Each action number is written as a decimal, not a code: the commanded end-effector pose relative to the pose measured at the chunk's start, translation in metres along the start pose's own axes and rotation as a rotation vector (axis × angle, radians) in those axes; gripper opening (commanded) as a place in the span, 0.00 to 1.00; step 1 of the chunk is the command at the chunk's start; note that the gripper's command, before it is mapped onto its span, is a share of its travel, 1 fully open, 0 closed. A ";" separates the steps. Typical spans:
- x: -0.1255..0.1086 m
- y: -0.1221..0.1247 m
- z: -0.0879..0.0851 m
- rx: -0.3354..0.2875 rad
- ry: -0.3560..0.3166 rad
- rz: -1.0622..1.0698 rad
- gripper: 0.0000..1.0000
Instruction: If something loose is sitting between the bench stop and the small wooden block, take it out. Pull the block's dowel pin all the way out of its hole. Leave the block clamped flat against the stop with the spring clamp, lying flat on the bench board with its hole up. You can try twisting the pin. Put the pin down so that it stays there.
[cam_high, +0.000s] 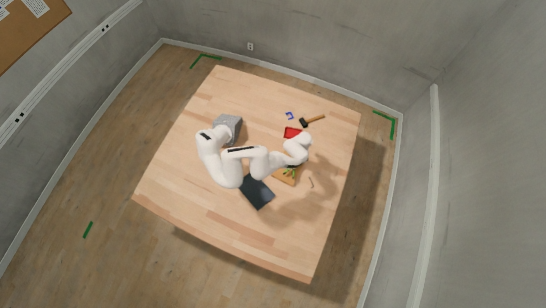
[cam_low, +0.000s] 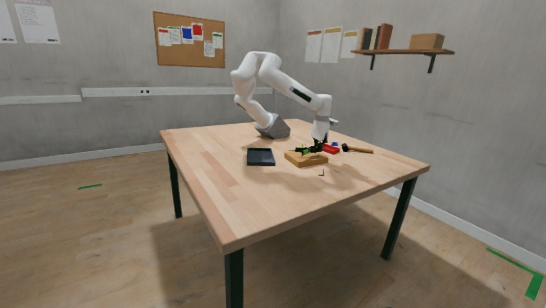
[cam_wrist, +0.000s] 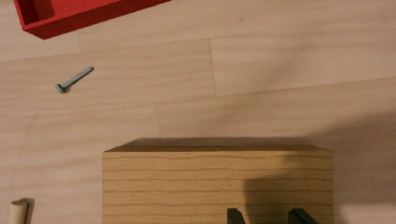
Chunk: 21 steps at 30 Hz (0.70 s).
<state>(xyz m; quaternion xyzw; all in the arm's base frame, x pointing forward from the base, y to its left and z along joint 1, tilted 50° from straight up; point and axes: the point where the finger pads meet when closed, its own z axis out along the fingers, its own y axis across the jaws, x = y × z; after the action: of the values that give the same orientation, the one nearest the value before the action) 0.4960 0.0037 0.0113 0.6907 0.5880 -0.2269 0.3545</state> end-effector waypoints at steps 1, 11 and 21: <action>0.000 0.001 0.004 -0.003 0.002 0.001 0.00; 0.000 0.002 0.013 -0.003 0.002 0.001 0.00; 0.001 0.002 0.020 -0.003 0.002 0.001 0.00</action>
<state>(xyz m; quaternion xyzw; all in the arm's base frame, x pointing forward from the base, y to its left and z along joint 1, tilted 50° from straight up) 0.4983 -0.0102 -0.0006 0.6907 0.5880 -0.2269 0.3545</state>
